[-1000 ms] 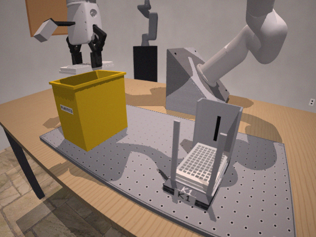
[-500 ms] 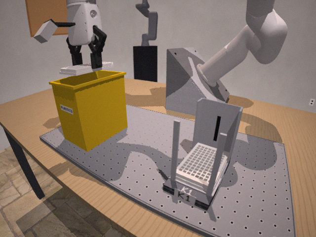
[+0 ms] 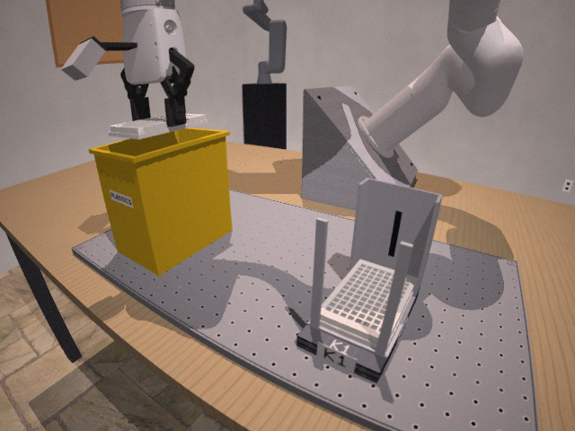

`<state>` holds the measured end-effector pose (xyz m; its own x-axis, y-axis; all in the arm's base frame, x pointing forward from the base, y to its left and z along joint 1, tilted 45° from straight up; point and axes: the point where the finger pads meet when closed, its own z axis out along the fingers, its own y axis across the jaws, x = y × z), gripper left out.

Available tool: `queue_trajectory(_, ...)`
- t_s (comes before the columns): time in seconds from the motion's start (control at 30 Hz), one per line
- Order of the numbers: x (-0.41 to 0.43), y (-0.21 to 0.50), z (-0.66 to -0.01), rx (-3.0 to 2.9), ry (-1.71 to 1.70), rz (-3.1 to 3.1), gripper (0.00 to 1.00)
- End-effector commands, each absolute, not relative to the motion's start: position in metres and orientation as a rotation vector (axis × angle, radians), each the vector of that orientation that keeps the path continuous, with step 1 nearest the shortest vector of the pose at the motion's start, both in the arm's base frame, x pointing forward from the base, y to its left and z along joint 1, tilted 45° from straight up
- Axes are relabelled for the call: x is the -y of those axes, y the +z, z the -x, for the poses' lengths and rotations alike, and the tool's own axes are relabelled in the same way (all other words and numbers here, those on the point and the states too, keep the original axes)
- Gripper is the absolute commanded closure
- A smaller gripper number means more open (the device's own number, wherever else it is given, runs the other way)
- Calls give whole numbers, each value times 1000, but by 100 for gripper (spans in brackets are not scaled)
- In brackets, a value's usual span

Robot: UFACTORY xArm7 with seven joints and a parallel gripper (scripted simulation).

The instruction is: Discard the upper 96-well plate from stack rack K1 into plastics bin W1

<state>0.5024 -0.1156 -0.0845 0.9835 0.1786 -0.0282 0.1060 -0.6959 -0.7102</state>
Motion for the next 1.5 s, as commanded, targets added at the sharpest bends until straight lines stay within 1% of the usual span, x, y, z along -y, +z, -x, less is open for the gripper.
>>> queue_trajectory(0.0, 118, -84, -503, 196, 116, 2350, 100)
queue_trajectory(0.97, 115, -86, -503, 196, 116, 2350, 100)
queue_trajectory(1.0, 114, -87, -503, 196, 116, 2350, 0)
queue_trajectory(1.47, 114, -87, -503, 196, 116, 2350, 0)
